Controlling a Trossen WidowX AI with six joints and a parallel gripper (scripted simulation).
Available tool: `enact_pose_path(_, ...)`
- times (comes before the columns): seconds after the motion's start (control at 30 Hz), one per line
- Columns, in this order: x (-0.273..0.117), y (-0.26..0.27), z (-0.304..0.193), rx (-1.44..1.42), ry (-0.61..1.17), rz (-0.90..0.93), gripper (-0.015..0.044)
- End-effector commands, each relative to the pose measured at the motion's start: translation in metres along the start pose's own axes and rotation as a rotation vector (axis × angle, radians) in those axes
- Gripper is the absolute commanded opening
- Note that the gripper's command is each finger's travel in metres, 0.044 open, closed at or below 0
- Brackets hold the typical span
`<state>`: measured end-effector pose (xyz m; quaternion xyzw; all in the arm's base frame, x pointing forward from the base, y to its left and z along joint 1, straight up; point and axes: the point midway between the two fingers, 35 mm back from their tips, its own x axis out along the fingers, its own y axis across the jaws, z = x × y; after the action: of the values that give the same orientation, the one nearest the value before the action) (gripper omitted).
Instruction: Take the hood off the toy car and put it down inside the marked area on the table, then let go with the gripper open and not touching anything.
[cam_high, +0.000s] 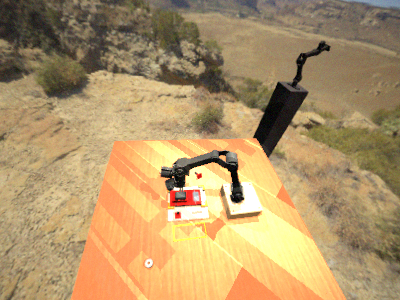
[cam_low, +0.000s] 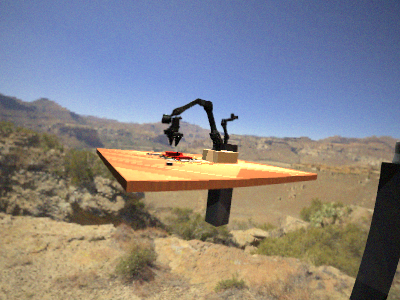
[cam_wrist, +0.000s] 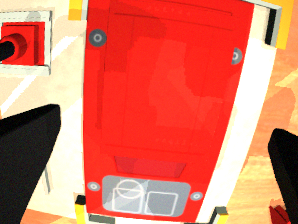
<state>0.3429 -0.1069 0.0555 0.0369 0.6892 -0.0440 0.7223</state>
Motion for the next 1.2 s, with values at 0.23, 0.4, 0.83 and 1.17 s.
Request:
enact_pose_path(0.23,0.009,0.001,-0.002,0.006,0.007,0.006,0.044)
enact_pose_path(0.4,0.013,0.001,-0.002,0.006,0.007,0.006,0.044)
enact_pose_path(0.83,0.021,0.001,-0.001,0.006,0.007,0.006,0.044)
enact_pose_path(1.17,0.027,0.001,-0.001,0.006,0.007,0.006,0.044)
